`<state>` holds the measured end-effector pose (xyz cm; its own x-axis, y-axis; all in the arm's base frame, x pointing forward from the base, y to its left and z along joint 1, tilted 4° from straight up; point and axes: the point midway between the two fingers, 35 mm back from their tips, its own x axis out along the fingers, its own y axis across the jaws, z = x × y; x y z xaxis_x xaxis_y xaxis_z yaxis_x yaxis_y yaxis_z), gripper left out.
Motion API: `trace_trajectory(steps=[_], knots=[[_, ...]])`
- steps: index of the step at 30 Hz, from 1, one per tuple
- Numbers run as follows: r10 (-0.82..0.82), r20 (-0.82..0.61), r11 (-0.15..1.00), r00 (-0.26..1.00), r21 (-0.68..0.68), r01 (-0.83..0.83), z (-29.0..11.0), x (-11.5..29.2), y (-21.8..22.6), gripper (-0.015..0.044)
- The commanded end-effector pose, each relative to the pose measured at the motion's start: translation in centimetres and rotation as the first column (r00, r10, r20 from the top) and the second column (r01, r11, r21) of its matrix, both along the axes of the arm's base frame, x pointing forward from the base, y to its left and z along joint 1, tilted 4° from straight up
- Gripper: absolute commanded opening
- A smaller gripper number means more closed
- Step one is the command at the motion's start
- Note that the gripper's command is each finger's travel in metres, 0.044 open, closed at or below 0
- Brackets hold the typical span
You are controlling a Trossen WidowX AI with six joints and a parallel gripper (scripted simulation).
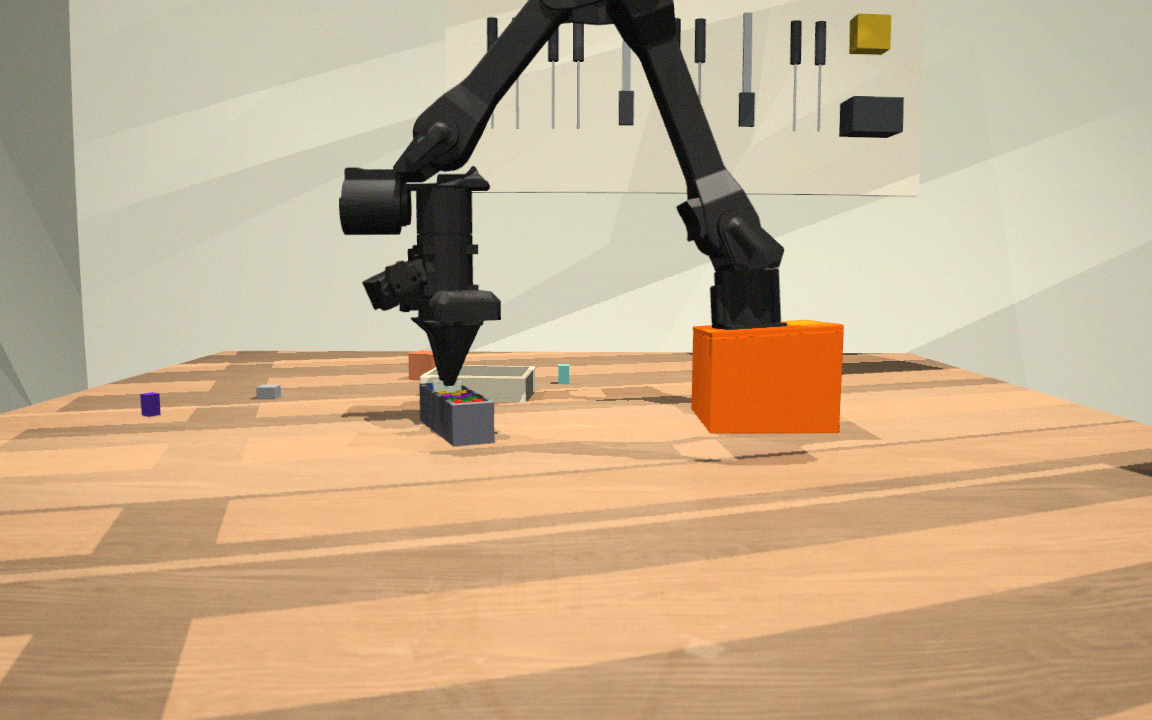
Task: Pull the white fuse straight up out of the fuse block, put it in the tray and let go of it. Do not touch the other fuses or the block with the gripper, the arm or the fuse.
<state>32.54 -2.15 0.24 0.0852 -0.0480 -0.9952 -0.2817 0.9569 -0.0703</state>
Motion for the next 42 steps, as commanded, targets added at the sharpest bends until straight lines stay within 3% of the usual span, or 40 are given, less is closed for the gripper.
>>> trace_trajectory(steps=[1,42], knots=[[0.0,0.002,1.0,1.0,-0.002,0.0,0.3,0.1,0.0,0.0],[0.003,0.003,1.0,1.0,-0.004,-0.003,2.4,-0.1,0.1,0.0]])
